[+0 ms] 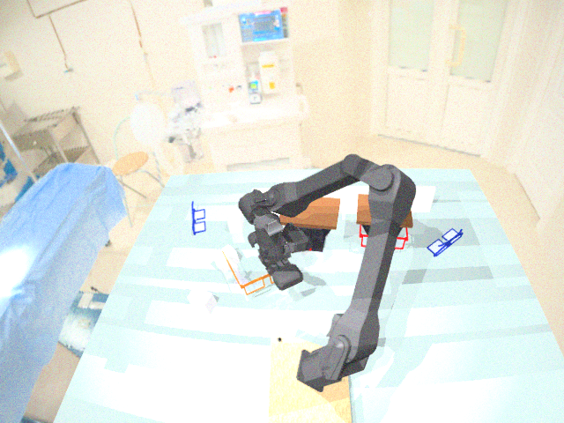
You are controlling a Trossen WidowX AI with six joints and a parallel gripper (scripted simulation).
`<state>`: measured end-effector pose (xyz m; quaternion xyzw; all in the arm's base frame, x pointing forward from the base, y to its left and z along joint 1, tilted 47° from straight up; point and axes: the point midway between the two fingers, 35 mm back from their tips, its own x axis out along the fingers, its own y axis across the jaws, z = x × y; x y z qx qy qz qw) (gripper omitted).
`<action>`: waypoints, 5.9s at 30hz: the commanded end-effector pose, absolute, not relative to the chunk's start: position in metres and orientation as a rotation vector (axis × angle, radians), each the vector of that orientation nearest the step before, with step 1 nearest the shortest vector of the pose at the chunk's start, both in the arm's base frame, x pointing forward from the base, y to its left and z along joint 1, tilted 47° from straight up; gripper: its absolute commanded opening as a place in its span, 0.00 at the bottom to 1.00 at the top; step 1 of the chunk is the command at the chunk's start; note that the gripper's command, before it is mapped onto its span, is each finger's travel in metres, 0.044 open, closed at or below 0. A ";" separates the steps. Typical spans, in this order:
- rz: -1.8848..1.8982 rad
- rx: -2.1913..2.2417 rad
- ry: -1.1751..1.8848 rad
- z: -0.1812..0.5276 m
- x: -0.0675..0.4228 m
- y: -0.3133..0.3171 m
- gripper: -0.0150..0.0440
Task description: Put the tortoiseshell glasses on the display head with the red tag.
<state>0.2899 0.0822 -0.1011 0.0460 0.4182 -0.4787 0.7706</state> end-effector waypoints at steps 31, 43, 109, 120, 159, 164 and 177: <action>-0.854 -0.199 1.082 -0.054 0.277 0.121 0.25; -0.638 -0.517 1.240 -0.043 0.279 0.111 0.25; 0.988 -2.163 1.523 0.015 0.281 0.054 0.25; 1.339 -2.392 1.440 0.024 0.279 0.043 0.25; 1.801 -2.625 1.256 0.018 0.282 0.019 0.25; 1.804 -2.626 1.254 0.015 0.283 0.016 0.25; 1.810 -2.628 1.249 0.007 0.286 0.008 0.25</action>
